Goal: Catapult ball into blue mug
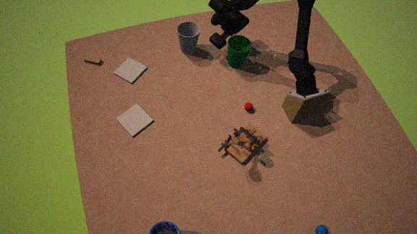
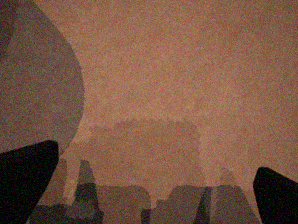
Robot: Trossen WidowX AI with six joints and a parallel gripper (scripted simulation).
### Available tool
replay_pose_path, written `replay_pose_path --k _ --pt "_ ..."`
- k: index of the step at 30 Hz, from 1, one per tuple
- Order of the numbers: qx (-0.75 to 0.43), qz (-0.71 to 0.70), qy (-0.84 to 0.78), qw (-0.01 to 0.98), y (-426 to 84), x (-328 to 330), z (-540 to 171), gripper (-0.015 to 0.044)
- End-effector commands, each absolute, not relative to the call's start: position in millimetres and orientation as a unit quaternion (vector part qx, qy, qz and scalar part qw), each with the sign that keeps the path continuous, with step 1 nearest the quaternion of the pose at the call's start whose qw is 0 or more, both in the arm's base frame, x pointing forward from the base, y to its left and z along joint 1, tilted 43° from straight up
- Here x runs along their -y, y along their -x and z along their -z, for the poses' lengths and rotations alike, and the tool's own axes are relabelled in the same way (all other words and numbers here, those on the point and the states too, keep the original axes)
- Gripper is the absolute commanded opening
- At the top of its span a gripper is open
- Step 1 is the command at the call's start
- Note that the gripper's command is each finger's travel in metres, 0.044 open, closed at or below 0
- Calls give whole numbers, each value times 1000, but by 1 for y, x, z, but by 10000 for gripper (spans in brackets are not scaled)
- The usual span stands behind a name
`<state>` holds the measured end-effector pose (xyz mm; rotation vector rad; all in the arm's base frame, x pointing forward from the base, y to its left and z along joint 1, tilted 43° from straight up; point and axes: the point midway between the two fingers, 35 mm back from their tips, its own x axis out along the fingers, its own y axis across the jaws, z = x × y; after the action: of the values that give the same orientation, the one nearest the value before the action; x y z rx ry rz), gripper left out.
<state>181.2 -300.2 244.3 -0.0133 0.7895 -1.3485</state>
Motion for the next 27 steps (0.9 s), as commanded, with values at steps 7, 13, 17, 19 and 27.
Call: replay_pose_path --k 7,13,17,19,27 --pt "-410 512 33 754 -245 258 -218 440" --pt "-470 433 61 767 -288 212 -181 440" --pt "-507 380 85 769 -310 177 -158 440" --pt "-524 354 99 769 -318 158 -146 440" --pt "-586 252 164 753 -336 81 -104 440"
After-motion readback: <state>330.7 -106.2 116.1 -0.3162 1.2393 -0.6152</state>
